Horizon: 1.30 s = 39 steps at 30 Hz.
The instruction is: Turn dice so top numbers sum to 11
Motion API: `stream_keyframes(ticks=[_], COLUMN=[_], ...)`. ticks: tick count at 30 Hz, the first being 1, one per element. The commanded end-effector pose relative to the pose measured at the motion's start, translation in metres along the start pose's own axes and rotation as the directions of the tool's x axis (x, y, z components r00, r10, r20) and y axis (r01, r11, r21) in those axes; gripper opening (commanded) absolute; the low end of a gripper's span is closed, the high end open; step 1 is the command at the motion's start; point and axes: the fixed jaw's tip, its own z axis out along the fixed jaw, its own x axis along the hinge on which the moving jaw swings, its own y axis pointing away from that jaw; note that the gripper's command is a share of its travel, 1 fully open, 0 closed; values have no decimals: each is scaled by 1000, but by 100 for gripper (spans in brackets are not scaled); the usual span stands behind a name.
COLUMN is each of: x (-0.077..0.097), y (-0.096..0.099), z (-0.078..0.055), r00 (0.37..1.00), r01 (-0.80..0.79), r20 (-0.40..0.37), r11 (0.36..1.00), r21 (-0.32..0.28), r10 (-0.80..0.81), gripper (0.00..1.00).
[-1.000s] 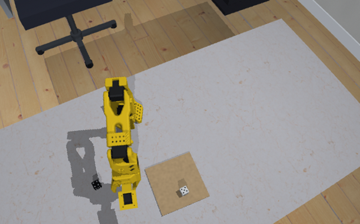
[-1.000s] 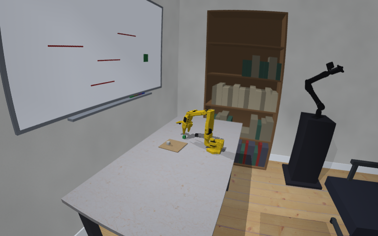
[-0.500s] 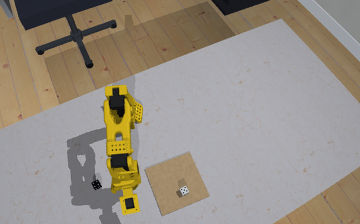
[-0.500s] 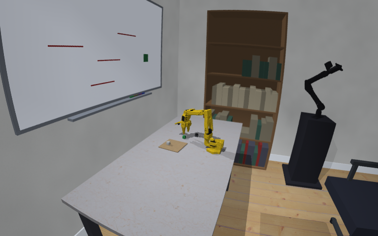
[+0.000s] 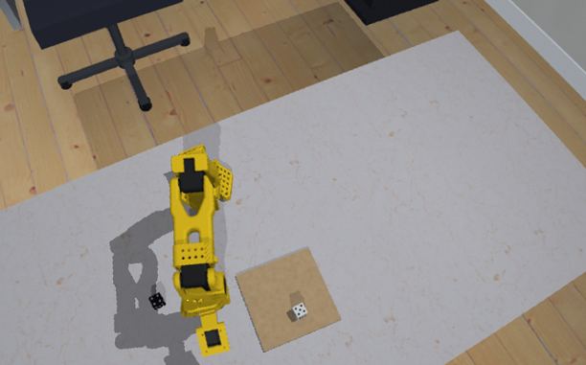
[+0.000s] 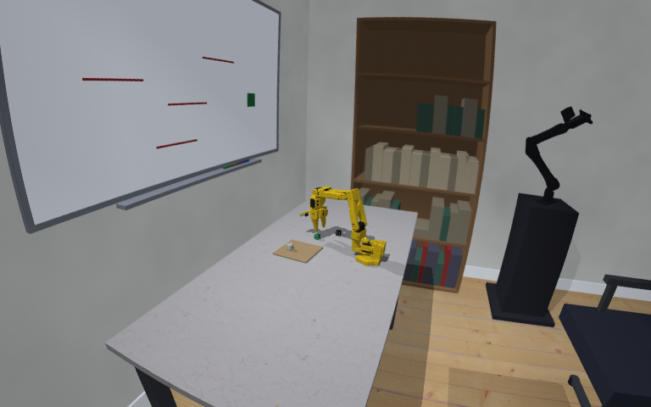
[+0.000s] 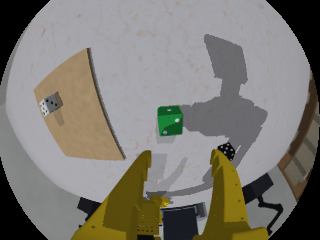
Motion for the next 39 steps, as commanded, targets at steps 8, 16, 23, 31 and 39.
stream_keyframes(ticks=[8, 16, 23, 31, 39], x=[-5, -5, -5, -6, -7], y=[4, 4, 4, 4, 4], z=[-16, -16, -16, -11, -3], r00=[999, 999, 999, 999, 999], r01=[39, 39, 38, 38, 39], r20=[-20, -20, -20, -20, -20], r11=[999, 999, 999, 999, 999], r21=[-4, -4, -4, -4, -4], r10=[-39, -39, -39, -39, -39], gripper=[28, 28, 28, 28, 28])
